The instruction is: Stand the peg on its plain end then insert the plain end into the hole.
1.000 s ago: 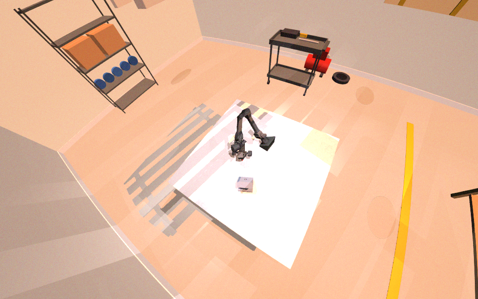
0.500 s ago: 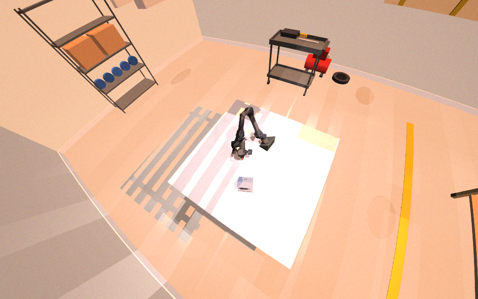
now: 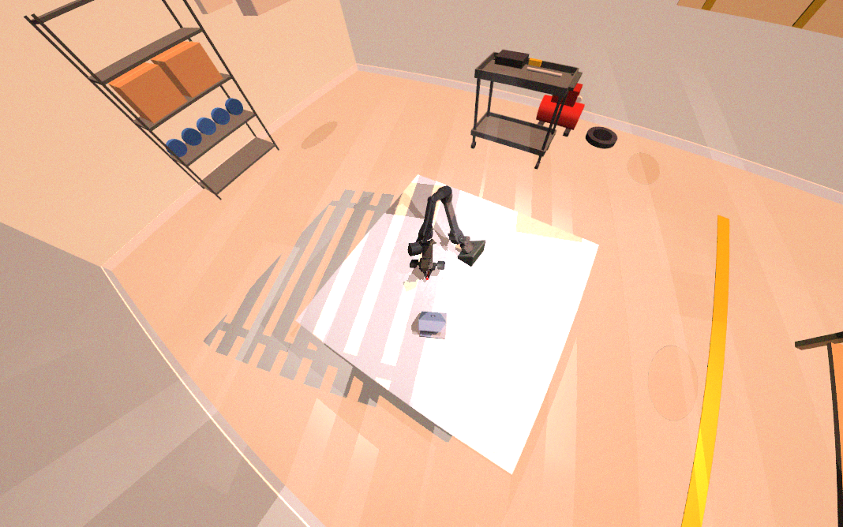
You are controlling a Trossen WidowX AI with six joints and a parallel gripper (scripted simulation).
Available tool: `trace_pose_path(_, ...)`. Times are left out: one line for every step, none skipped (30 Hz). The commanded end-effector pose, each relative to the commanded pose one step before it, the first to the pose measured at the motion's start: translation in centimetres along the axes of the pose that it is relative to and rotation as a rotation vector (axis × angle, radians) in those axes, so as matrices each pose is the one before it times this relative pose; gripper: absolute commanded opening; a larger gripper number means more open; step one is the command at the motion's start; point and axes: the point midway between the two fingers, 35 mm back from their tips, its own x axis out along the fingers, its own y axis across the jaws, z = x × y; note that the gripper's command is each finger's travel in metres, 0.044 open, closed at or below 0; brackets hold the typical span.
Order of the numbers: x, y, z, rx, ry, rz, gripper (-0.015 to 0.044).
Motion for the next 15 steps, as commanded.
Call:
trace_pose_path(-0.195,0.067,-0.046,-0.0042,-0.03482,0.00185,0.0051)
trace_pose_path(-0.06,0.0,-0.032,-0.0001,-0.00865,-0.00002,0.0051)
trace_pose_path(-0.06,0.0,-0.032,-0.0001,-0.00865,-0.00002,0.0051)
trace_pose_path(-0.06,0.0,-0.032,-0.0001,-0.00865,-0.00002,0.0051)
trace_pose_path(-0.06,0.0,-0.032,-0.0001,-0.00865,-0.00002,0.0051)
trace_pose_path(-0.06,0.0,-0.032,-0.0001,-0.00865,-0.00002,0.0051)
trace_pose_path(-0.06,0.0,-0.032,-0.0001,-0.00865,-0.00002,0.0051)
trace_pose_path(-0.06,0.0,-0.032,-0.0001,-0.00865,-0.00003,0.0051)
trace_pose_path(-0.06,0.0,-0.032,-0.0001,-0.00865,-0.00003,0.0051)
trace_pose_path(-0.06,0.0,-0.032,-0.0001,-0.00865,-0.00003,0.0051)
trace_pose_path(-0.06,0.0,-0.032,-0.0001,-0.00865,-0.00003,0.0051)
trace_pose_path(-0.06,0.0,-0.032,-0.0001,-0.00865,-0.00003,0.0051)
trace_pose_path(-0.06,0.0,-0.032,-0.0001,-0.00865,-0.00003,0.0051)
trace_pose_path(-0.06,0.0,-0.032,-0.0001,-0.00865,-0.00003,0.0051)
trace_pose_path(-0.06,0.0,-0.032,-0.0001,-0.00864,-0.00003,0.0051)
